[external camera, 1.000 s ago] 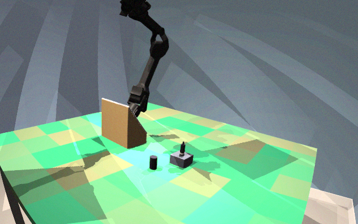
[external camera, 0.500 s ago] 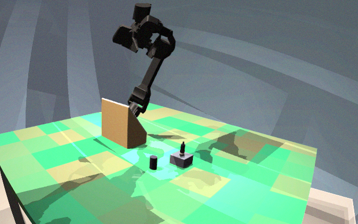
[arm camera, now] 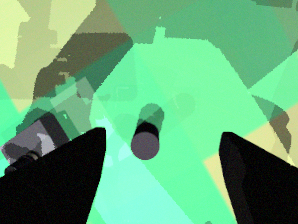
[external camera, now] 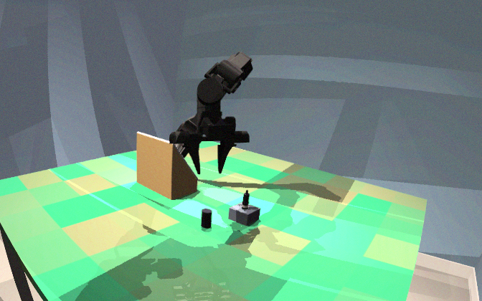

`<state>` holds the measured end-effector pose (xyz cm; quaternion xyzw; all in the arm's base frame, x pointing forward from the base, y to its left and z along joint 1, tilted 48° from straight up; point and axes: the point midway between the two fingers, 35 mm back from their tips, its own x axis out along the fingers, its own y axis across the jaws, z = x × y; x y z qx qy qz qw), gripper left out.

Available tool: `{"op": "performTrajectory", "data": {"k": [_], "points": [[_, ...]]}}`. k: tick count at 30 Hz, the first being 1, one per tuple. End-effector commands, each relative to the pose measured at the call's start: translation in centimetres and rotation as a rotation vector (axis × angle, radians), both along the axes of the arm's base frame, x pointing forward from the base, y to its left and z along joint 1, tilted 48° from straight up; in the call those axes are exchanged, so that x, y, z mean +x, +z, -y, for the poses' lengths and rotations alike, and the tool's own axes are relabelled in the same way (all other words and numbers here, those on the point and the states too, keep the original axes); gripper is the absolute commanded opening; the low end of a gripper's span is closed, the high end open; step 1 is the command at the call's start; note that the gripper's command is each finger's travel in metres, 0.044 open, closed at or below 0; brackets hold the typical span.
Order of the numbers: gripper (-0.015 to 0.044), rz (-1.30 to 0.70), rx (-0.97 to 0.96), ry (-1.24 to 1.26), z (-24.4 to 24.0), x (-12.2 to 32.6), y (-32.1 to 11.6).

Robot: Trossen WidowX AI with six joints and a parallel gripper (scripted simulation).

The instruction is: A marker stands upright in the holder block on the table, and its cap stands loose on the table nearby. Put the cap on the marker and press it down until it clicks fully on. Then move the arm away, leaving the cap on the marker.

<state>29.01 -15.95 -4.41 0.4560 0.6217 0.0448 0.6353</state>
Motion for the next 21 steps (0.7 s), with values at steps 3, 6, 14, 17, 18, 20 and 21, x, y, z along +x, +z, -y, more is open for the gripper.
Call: {"op": "performTrajectory", "data": {"k": [3, 6, 14, 17, 18, 20, 21], "points": [[0.0243, -0.241, 0.139, 0.086, -5.7, -2.4, -1.0], [0.0243, -0.248, 0.143, 0.089, -5.3, -1.7, -1.7], [0.0243, -0.248, 0.144, 0.089, -8.2, -2.1, -3.7], [0.0243, -0.248, 0.144, 0.089, -8.4, -2.1, -3.8], [0.0243, -0.248, 0.145, 0.089, -8.7, -2.1, -4.3], [0.0243, -0.248, 0.145, 0.089, -9.3, -2.1, -4.8], [0.0243, -0.248, 0.145, 0.089, -9.3, -2.1, -4.8]]}}
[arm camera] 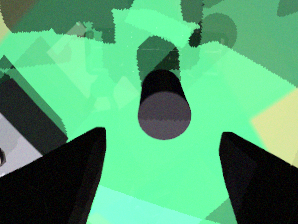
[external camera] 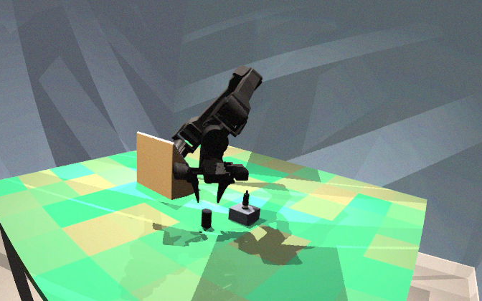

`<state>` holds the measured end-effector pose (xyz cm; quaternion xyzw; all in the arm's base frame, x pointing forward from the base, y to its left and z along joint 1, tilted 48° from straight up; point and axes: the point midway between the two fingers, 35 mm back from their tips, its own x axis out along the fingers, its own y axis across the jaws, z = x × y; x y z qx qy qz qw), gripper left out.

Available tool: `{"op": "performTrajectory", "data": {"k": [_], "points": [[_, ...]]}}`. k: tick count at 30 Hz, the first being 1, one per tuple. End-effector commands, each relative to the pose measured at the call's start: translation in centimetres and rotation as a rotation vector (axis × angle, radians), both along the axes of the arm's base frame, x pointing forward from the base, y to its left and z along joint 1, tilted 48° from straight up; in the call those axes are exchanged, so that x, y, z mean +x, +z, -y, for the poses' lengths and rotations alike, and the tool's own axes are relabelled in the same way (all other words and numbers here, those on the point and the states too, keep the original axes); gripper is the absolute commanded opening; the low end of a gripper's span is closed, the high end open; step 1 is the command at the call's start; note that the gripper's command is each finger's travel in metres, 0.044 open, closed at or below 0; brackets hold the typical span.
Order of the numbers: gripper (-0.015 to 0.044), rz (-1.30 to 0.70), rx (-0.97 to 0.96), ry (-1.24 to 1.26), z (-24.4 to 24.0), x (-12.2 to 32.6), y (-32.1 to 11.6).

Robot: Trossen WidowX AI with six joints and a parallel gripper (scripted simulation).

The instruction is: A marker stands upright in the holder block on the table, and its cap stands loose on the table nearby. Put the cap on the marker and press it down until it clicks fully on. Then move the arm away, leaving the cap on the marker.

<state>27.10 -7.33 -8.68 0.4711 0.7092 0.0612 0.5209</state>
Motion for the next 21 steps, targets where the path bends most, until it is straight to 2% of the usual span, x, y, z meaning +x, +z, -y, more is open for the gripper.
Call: {"op": "performTrajectory", "data": {"k": [1, 21], "points": [[0.0243, -0.008, 0.008, -0.004, -0.6, -0.2, -0.5], [0.0243, -0.007, 0.008, -0.004, -2.8, -0.1, -2.6]]}}
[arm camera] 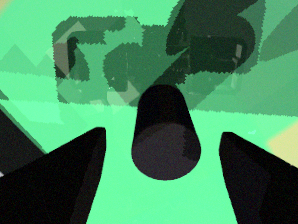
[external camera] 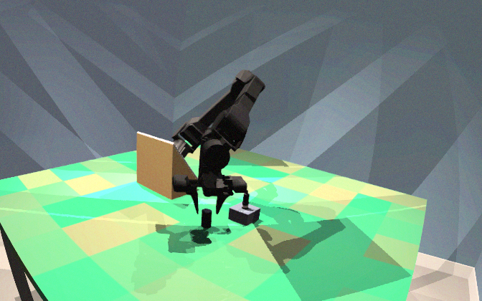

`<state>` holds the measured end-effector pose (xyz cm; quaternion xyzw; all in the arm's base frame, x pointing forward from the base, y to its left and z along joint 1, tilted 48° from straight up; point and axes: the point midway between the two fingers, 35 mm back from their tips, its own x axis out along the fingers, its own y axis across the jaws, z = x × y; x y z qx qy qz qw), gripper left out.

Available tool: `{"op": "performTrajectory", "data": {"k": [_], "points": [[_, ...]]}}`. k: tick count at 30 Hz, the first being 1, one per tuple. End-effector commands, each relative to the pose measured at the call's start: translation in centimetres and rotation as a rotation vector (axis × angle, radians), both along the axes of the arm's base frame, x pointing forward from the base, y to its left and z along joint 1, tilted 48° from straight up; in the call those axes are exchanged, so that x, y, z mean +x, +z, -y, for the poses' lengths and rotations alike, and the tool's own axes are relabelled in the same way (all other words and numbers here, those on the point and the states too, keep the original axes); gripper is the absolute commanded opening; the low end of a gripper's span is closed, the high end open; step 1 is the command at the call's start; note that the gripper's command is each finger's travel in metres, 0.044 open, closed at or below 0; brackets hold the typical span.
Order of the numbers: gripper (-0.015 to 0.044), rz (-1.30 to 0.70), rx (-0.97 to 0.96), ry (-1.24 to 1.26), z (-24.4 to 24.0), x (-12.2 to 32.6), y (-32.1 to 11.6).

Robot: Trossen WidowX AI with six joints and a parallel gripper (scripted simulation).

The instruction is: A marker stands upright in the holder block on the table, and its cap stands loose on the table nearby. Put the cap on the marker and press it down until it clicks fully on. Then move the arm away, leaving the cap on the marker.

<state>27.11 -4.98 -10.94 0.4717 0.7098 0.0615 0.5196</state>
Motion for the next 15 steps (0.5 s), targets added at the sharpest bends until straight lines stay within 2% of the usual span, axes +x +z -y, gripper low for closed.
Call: {"op": "performTrajectory", "data": {"k": [1, 15], "points": [[0.0243, -0.005, 0.006, -0.004, -0.6, -0.1, -0.5], [0.0243, -0.005, 0.008, -0.004, -2.2, -0.3, -1.8]]}}
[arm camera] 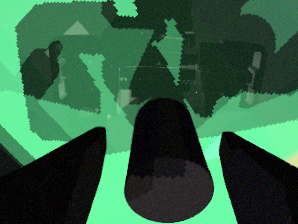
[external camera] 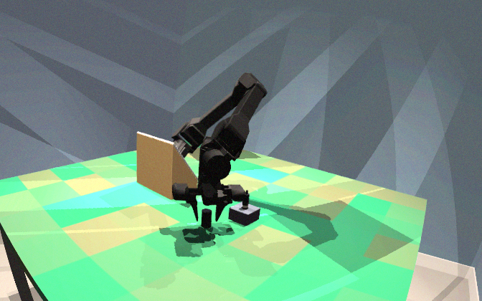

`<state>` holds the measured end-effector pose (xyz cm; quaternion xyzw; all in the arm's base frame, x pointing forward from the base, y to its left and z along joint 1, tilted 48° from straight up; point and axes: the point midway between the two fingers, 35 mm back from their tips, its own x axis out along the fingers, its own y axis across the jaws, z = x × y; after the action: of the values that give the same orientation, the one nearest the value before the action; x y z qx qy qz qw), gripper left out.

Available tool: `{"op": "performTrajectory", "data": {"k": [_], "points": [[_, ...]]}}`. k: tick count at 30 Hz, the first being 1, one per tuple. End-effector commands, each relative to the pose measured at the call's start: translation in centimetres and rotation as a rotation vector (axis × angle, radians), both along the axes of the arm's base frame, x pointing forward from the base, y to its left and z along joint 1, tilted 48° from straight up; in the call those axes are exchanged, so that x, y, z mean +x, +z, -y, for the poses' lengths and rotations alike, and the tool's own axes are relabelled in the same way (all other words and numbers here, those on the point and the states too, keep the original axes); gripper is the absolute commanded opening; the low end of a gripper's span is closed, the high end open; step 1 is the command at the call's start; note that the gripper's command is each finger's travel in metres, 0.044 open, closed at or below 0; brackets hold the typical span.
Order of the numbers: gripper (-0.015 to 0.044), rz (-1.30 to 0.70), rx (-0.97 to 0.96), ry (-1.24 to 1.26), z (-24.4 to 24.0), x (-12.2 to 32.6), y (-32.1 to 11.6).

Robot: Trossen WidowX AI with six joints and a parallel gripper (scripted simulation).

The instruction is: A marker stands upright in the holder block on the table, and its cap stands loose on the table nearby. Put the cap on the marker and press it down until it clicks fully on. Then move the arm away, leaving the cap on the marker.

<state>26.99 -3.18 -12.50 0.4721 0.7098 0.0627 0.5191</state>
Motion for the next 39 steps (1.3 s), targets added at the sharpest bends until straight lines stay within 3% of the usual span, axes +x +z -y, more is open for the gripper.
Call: {"op": "performTrajectory", "data": {"k": [1, 5, 14, 17, 39], "points": [[0.0243, -0.005, 0.006, -0.004, -0.4, -0.2, -0.3], [0.0138, -0.005, 0.006, -0.004, -0.4, -0.2, -0.3], [0.0078, -0.005, 0.006, -0.004, -0.4, -0.2, -0.3], [0.0000, -0.005, 0.005, -0.005, 0.0, -0.1, 0.0], [0.0000, -0.006, 0.002, -0.005, 4.0, 0.2, 4.3]]}}
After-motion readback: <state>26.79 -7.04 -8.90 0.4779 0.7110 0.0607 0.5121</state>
